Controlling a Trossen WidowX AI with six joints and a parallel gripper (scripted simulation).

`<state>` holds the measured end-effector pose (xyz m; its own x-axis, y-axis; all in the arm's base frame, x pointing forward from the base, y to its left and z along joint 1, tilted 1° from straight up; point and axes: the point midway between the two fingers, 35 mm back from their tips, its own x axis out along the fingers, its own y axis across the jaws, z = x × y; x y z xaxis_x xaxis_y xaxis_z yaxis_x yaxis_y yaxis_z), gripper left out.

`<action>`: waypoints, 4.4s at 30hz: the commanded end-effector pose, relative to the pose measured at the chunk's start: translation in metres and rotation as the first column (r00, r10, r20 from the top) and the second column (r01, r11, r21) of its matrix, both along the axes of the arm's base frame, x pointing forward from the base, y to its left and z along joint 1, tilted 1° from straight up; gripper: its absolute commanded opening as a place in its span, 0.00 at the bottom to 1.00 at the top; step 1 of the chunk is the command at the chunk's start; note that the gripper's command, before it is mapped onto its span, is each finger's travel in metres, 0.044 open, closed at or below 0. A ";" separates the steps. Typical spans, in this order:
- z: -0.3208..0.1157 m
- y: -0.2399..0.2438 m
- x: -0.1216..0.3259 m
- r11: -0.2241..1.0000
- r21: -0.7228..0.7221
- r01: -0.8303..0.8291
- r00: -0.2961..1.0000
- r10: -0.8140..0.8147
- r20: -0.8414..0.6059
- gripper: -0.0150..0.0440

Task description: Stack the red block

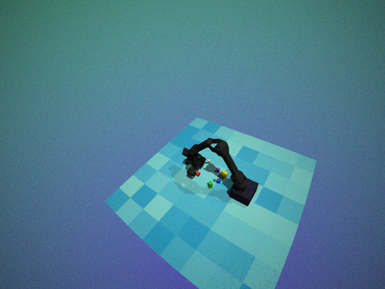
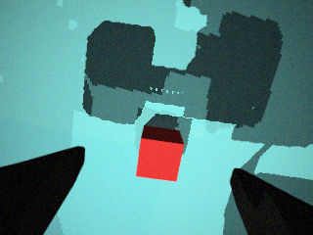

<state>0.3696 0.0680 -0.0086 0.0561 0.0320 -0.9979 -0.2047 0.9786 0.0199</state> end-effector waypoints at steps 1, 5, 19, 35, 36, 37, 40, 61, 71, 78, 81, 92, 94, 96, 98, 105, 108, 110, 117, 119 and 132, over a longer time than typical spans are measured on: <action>-0.008 0.000 -0.002 1.000 -0.004 -0.003 1.000 0.003 -0.009 1.00; -0.015 0.000 -0.001 1.000 -0.004 -0.003 1.000 0.003 -0.009 1.00; -0.029 0.000 -0.001 1.000 -0.004 -0.003 1.000 0.003 -0.009 1.00; -0.029 0.000 -0.001 1.000 -0.004 -0.003 1.000 0.003 -0.009 0.69; -0.029 0.000 -0.001 1.000 -0.004 -0.003 1.000 0.003 -0.009 0.64; -0.029 0.000 -0.001 1.000 -0.004 -0.003 1.000 0.003 -0.009 0.60; -0.029 0.000 -0.001 1.000 -0.004 -0.003 1.000 0.003 -0.009 0.47; 0.039 -0.002 -0.003 1.000 -0.004 -0.003 1.000 0.003 -0.008 0.25; 0.088 -0.003 -0.006 1.000 -0.004 -0.003 1.000 0.003 -0.008 0.25; 0.089 -0.001 -0.007 1.000 -0.004 -0.003 1.000 0.003 -0.008 0.25; 0.091 0.002 -0.019 1.000 -0.003 -0.003 1.000 0.003 -0.009 0.25; 0.094 0.012 -0.066 1.000 -0.002 -0.003 1.000 0.003 -0.014 0.25; 0.094 0.014 -0.075 1.000 -0.002 -0.003 1.000 0.003 -0.015 0.25; 0.094 0.015 -0.084 1.000 -0.002 -0.003 1.000 0.003 -0.016 0.25; 0.093 0.016 -0.092 1.000 -0.002 -0.003 1.000 0.003 -0.016 0.25; 0.089 0.017 -0.122 1.000 -0.002 -0.003 1.000 0.003 -0.019 0.25; 0.086 0.016 -0.134 1.000 -0.002 -0.003 1.000 0.003 -0.021 0.25; 0.084 0.015 -0.143 1.000 -0.002 -0.003 1.000 0.003 -0.021 0.25; 0.077 0.013 -0.157 1.000 -0.002 -0.003 1.000 0.003 -0.023 0.25; 0.067 0.014 -0.156 1.000 -0.002 -0.003 1.000 0.003 -0.023 0.25; 0.026 0.015 -0.155 1.000 -0.002 -0.003 1.000 0.003 -0.023 0.25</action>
